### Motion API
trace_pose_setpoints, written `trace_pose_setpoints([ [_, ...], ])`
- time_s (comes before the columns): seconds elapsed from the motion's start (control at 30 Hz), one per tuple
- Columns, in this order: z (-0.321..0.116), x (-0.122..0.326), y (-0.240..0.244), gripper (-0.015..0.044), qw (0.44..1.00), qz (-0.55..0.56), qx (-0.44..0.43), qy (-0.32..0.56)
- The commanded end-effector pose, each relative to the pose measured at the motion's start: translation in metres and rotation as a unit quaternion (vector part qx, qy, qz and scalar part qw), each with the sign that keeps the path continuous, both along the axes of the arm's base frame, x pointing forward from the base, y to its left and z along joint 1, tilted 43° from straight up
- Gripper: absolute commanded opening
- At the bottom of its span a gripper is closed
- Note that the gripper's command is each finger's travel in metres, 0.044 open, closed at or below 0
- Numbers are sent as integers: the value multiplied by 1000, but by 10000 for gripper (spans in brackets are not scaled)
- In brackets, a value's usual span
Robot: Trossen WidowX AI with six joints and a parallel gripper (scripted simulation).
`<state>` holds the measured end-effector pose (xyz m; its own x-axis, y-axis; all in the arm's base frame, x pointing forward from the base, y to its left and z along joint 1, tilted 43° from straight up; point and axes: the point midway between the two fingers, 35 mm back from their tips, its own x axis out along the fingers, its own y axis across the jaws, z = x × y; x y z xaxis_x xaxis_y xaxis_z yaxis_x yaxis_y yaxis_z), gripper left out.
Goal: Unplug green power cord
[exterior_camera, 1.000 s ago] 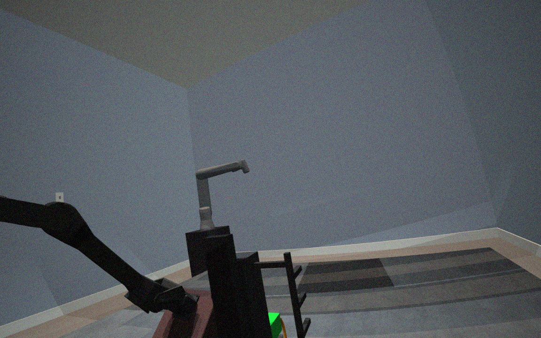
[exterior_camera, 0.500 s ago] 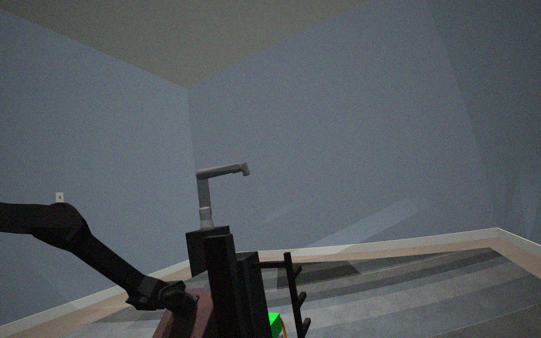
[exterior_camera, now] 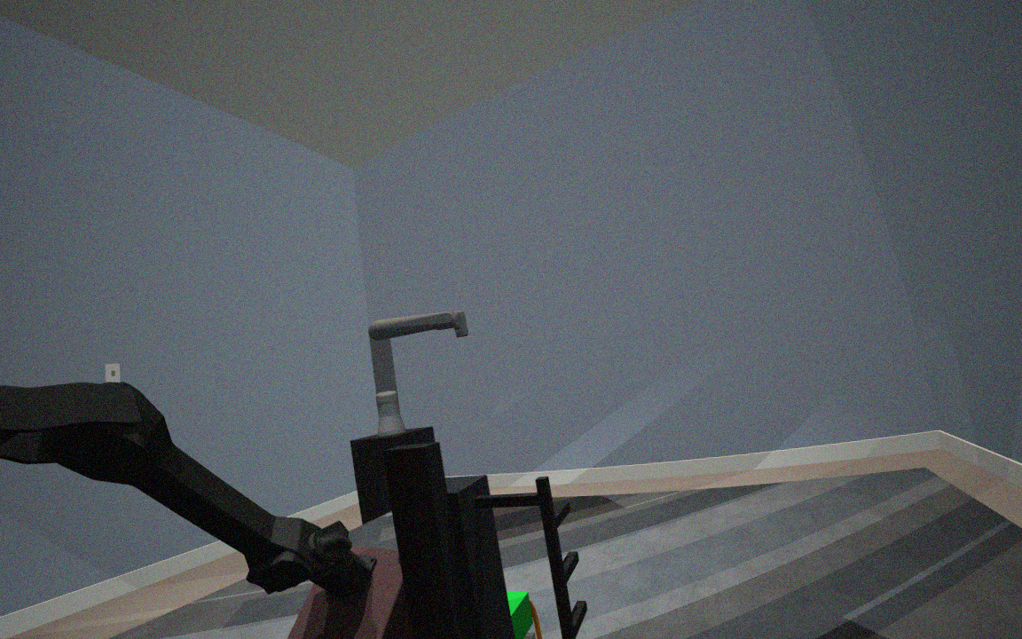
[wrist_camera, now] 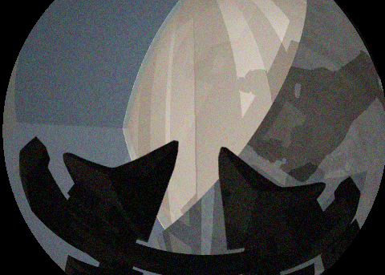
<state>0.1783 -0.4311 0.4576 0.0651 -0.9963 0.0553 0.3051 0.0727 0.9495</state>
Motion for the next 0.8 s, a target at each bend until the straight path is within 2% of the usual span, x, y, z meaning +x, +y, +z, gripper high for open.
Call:
trace_pose_setpoints([
  [0.0,-22,47,15,160,996,54,22,72],
  [0.2,-57,118,53,160,970,144,41,189],
  [0.4,-95,181,104,160,921,237,40,305],
  [0.57,-131,228,160,160,855,321,24,407],
  [0.77,-175,269,238,160,750,413,-17,516],
])
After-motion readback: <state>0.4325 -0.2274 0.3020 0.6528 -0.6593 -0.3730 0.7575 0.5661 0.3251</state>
